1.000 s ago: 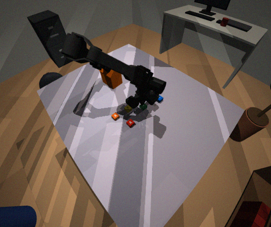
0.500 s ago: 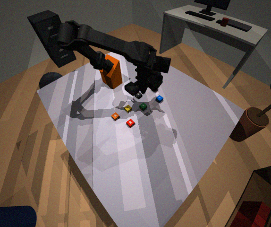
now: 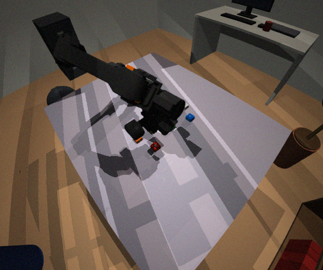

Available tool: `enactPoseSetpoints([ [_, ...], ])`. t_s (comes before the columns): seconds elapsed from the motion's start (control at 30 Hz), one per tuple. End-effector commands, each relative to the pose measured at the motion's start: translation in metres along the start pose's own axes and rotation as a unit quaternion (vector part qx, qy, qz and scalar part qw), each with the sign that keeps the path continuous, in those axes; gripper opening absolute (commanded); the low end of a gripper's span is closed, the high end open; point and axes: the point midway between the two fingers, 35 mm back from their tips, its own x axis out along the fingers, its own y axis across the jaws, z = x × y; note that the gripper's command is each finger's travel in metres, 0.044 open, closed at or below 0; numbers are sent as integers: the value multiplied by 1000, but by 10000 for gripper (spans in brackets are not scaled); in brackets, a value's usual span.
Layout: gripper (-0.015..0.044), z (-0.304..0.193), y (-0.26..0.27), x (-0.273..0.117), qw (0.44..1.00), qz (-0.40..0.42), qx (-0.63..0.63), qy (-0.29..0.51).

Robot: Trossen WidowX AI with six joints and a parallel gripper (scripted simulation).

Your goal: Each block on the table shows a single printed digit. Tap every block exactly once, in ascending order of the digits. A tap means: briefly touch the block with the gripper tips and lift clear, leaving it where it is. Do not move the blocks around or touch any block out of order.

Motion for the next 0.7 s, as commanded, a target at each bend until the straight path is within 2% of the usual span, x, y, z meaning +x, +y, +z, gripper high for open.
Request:
enactPoseSetpoints([
  [0.0,20,1,-8,1,1000,-1,-14,3],
  [0.1,20,2,-8,14,1000,-1,-14,3],
  [0.23,20,0,-9,78,1000,-3,-14,3],
  [0.67,20,0,-9,91,1000,-4,-14,3],
])
